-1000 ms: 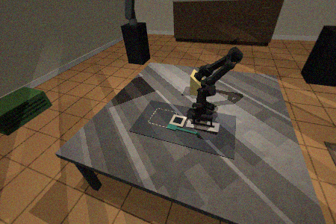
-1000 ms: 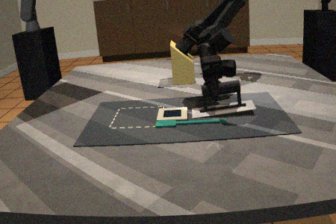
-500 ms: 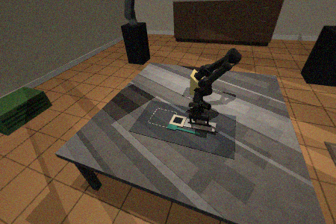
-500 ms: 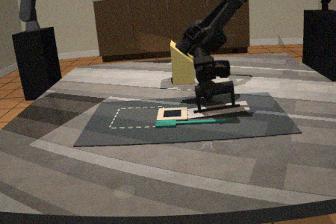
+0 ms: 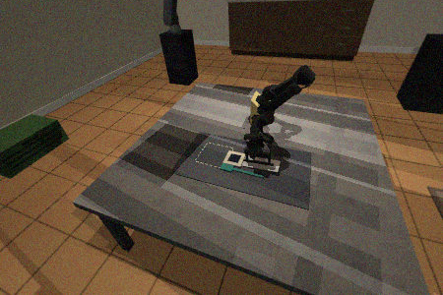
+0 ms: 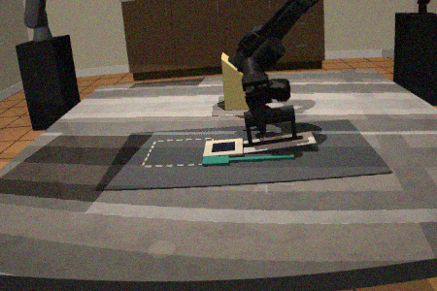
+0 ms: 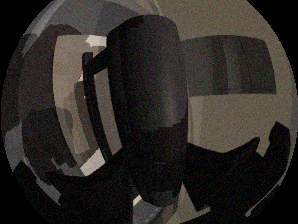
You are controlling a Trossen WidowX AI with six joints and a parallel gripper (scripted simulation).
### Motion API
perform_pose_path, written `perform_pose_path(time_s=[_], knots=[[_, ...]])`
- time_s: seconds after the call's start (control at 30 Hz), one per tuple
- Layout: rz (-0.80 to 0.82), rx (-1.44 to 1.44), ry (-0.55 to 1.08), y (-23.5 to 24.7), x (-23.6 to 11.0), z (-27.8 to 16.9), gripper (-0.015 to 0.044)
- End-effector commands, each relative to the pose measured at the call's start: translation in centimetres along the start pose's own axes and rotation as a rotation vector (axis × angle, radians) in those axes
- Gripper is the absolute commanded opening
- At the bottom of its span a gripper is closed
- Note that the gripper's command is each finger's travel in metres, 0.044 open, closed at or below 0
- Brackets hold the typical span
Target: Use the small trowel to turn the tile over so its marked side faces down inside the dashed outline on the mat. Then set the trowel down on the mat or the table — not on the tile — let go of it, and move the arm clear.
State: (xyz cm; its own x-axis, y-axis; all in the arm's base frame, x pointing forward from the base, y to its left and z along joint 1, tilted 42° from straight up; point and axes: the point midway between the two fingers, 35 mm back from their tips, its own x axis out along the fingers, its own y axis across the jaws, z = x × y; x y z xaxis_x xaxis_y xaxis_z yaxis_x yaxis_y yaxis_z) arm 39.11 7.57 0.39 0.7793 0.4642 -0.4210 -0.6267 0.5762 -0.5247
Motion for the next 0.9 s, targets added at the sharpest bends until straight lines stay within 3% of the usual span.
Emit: perform_pose_path(time_s=[0.0, 0.87], knots=[[-0.002, 0.001, 0.006, -0.1, -0.1, -0.5, 0.0], [-0.003, -0.079, 0.073, -3.6, -3.0, -2.1, 0.0]])
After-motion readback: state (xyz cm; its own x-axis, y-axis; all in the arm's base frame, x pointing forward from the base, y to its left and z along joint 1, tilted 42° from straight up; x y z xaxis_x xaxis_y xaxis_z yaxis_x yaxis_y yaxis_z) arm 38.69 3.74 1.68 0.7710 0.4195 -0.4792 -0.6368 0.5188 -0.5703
